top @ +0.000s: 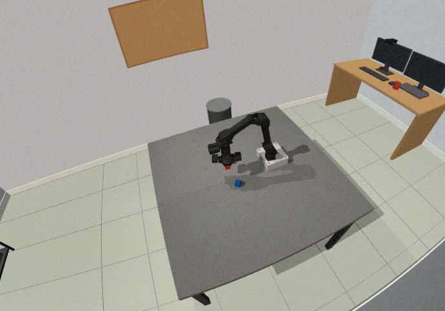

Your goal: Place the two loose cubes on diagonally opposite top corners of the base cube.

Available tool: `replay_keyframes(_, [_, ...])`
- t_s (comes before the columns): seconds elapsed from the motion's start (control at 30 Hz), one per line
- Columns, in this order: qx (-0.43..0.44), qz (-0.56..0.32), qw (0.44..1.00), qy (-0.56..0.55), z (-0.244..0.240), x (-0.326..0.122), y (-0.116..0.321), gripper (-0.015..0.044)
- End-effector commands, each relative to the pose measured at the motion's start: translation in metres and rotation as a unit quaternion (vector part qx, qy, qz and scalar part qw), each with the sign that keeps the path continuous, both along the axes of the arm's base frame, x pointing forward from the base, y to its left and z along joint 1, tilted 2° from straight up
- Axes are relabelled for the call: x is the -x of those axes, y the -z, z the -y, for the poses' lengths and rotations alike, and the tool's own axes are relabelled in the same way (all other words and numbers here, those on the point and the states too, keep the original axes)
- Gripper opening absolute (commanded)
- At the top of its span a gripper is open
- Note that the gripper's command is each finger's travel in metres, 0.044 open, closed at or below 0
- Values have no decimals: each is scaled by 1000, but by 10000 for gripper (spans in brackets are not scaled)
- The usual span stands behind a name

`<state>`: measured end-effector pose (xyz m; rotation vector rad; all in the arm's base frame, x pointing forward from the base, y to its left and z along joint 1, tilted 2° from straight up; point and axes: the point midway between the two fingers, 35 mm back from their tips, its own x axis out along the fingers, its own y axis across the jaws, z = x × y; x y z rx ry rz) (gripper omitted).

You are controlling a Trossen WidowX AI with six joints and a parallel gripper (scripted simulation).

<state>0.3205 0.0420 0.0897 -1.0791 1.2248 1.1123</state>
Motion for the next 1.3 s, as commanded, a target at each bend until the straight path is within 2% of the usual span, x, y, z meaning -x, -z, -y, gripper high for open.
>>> replay_keyframes(0.0, [1, 8, 1000, -2, 1, 0, -15, 105])
replay_keyframes(0.17, [1, 7, 1000, 9, 1, 0, -17, 105])
replay_keyframes(0.63, [-6, -3, 974, 224, -12, 5, -10, 105])
replay_keyframes(1.27, [-15, -17, 865, 502, -30, 13, -1, 105])
